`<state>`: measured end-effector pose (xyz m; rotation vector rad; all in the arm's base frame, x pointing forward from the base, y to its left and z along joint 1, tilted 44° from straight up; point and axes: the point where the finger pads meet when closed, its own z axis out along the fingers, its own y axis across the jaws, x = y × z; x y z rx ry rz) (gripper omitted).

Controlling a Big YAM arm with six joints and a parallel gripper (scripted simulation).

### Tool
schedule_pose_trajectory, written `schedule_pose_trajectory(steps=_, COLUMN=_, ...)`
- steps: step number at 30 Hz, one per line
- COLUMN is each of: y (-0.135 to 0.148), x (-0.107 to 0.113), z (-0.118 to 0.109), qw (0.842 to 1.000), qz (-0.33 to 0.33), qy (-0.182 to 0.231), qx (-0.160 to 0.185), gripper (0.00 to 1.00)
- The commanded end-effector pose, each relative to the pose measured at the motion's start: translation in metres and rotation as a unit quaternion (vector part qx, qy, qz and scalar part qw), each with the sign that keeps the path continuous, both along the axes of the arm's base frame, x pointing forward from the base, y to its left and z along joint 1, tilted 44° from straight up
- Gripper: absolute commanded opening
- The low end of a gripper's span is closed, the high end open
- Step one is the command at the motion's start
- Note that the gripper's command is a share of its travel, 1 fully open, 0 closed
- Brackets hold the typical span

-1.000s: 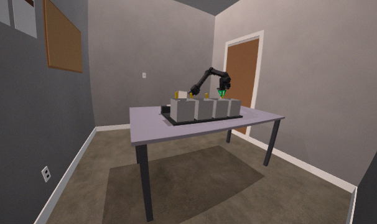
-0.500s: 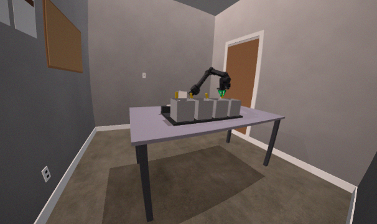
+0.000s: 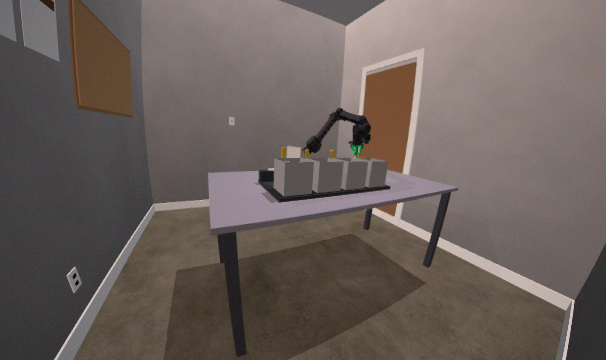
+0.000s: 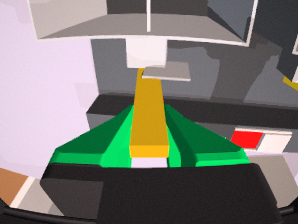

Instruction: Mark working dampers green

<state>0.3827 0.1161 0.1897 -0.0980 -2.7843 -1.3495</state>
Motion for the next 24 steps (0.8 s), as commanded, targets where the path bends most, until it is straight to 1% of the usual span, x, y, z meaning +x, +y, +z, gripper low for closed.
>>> schedule_pose_trajectory(steps=1, y=0.007, x=-0.002, z=-0.001, qw=1.0, qz=0.004, qy=0.002, qx=0.003, gripper=0.17)
schedule_pose_trajectory(steps=7, y=-0.007, x=0.002, z=-0.006, qw=1.0, qz=-0.007, qy=0.002, qx=0.013, gripper=0.17)
schedule_pose_trajectory(steps=14, y=-0.01, x=0.001, z=-0.01, qw=0.999, qz=-0.009, qy=0.003, qx=0.034, gripper=0.17)
schedule_pose_trajectory(steps=16, y=-0.01, x=0.001, z=-0.01, qw=0.999, qz=-0.009, qy=0.003, qx=0.034, gripper=0.17)
schedule_pose_trajectory(steps=17, y=-0.007, x=-0.001, z=-0.01, qw=0.999, qz=-0.005, qy=0.004, qx=0.038, gripper=0.17)
schedule_pose_trajectory(steps=18, y=-0.01, x=0.0, z=-0.011, qw=0.999, qz=-0.01, qy=0.004, qx=0.042, gripper=0.17)
schedule_pose_trajectory(steps=24, y=-0.013, x=-0.001, z=-0.015, qw=0.998, qz=-0.012, qy=0.006, qx=0.069, gripper=0.17)
